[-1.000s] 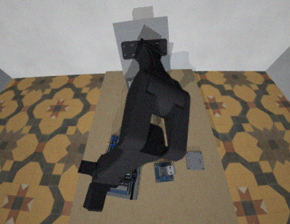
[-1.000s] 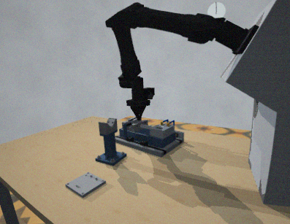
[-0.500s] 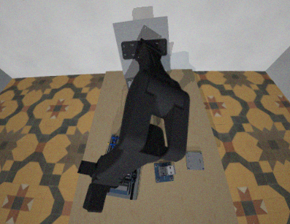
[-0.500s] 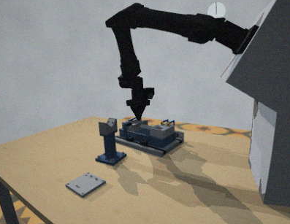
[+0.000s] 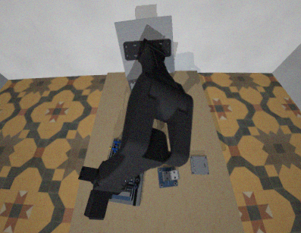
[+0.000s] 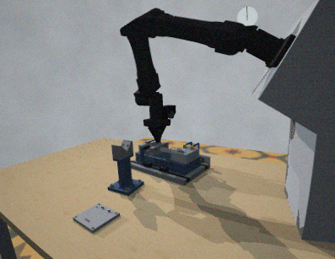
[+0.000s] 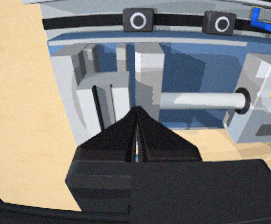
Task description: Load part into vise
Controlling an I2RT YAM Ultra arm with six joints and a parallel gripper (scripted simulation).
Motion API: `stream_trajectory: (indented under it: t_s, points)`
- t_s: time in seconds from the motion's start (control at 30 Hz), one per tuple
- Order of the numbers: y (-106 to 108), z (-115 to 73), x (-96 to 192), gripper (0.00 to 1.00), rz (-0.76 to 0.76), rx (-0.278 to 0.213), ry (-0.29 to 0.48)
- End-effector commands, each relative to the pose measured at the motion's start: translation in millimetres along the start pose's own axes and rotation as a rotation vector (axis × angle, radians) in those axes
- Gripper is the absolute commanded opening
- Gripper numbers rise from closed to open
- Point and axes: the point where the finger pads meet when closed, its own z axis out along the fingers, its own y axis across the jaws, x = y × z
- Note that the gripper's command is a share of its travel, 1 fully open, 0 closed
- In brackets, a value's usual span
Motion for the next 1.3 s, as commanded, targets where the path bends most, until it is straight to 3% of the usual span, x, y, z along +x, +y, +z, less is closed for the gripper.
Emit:
stream_trajectory:
  t_s: [0.0, 1.03, 1.27]
  points:
    - [18.0, -5.9, -0.3, 0.0, -0.011, -0.036, -0.015]
    - [17.3, -5.5, -0.6, 0.0, -0.01, -0.033, -0.015]
    - [24.4, -13.2, 3.8, 0.0, -0.028, -0.064, -0.015]
